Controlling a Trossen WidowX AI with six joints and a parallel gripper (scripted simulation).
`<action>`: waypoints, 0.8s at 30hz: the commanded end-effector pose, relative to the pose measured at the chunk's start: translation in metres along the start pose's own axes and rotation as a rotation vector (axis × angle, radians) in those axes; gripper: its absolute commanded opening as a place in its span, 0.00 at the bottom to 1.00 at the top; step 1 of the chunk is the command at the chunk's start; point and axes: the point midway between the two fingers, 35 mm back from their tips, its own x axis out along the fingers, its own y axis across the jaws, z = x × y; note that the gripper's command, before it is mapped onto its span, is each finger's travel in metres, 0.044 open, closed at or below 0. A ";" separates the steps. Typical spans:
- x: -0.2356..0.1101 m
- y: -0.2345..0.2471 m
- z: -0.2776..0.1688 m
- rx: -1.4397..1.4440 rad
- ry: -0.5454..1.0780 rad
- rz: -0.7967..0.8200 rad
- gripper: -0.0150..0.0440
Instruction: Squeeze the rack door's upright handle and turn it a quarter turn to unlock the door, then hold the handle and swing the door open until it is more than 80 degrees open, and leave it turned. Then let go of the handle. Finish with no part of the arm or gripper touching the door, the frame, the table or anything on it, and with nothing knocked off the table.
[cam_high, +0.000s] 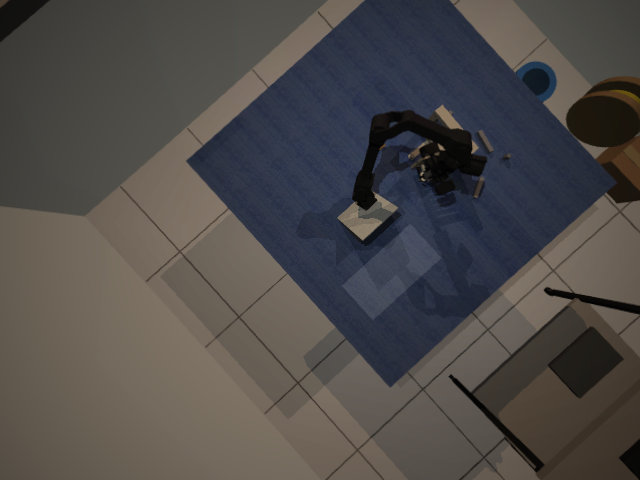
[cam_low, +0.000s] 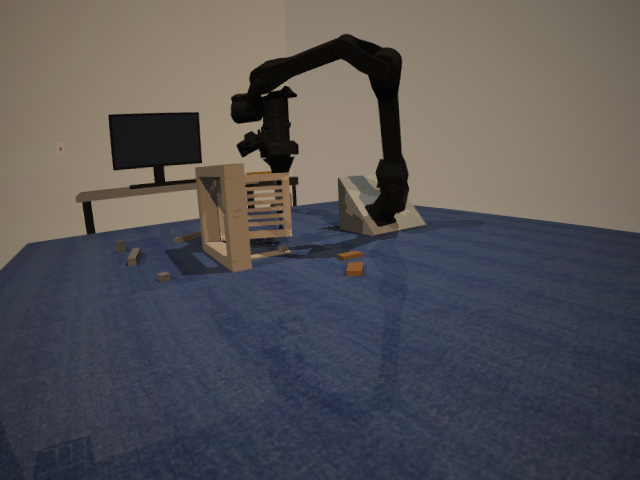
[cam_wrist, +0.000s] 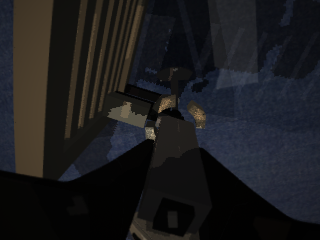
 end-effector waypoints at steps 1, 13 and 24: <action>0.000 -0.009 0.003 -0.095 0.002 -0.003 0.28; -0.001 -0.036 0.013 -0.302 0.001 -0.004 0.28; -0.001 -0.056 0.027 -0.480 0.001 -0.006 0.28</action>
